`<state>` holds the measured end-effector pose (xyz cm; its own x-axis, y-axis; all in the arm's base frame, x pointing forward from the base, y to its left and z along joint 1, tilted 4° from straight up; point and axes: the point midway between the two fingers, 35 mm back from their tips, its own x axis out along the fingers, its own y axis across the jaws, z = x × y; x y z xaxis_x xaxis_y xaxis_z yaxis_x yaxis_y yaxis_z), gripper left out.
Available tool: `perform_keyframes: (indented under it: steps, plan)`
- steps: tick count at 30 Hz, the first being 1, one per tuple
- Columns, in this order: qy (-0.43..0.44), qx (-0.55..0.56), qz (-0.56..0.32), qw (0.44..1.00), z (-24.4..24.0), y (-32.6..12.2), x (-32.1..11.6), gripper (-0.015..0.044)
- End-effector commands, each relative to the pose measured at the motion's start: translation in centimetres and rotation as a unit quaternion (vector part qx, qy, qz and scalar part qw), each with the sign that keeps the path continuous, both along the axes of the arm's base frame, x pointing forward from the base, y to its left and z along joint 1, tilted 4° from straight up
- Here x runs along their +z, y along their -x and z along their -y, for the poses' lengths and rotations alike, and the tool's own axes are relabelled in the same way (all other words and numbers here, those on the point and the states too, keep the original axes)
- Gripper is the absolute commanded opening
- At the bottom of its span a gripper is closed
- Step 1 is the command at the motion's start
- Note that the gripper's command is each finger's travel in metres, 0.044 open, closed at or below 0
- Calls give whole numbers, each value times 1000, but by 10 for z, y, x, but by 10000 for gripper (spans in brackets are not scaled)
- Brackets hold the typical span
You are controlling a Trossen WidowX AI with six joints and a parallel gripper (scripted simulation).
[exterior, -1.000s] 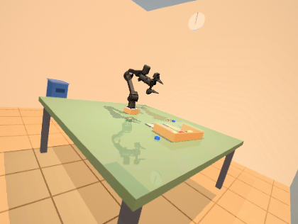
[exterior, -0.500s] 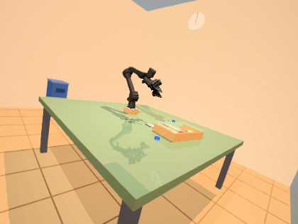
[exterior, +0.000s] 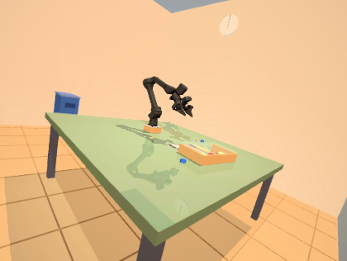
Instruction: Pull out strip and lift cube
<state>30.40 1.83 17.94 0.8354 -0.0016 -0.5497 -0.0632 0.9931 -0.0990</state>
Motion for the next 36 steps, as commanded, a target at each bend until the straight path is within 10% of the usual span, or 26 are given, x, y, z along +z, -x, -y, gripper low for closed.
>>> perform_keyframes:
  steps: [1,13,28,36]
  plan:
    - [-19,-23,-3,1000,0,-1,-3,400]
    - [-19,-23,-3,1000,0,-1,-3,400]
    - [-17,-105,-317,942,57,-48,-68,6]
    - [-30,-125,-449,884,84,-55,-104,0]
